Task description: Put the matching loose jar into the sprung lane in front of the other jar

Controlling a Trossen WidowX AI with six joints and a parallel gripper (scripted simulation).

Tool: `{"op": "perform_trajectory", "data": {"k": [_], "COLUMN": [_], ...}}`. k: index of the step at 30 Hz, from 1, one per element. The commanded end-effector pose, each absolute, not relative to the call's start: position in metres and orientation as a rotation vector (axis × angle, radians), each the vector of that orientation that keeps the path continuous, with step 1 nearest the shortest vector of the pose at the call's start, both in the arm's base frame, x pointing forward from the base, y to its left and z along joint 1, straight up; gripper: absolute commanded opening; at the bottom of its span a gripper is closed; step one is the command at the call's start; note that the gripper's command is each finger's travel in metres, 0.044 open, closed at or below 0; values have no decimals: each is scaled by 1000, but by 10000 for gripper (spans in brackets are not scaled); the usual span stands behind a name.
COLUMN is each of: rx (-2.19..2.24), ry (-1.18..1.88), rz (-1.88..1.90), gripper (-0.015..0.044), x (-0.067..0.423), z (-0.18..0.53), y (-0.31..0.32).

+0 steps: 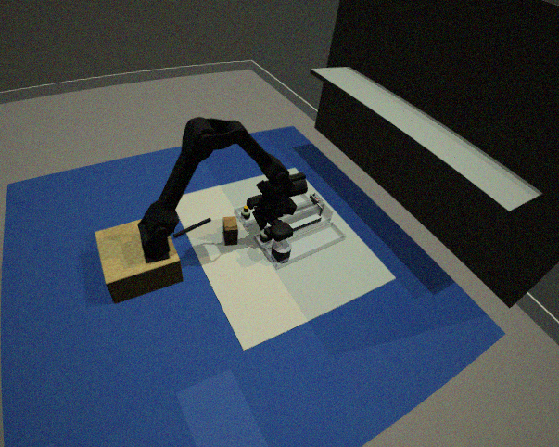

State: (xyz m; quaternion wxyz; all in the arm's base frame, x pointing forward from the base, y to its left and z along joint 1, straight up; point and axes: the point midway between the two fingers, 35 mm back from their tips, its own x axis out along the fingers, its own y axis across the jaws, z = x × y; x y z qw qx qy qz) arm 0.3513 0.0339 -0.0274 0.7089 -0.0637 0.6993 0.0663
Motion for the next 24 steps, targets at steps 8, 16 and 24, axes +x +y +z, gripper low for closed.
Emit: {"op": "perform_trajectory", "data": {"k": [8,16,24], "rx": [-137,-137,-137], "ry": [1543,1544,1544], "rz": [145,145,145], "gripper": [0,0,0], "x": [351,350,349], "z": [-27,-27,-27], "y": [34,34,33]}}
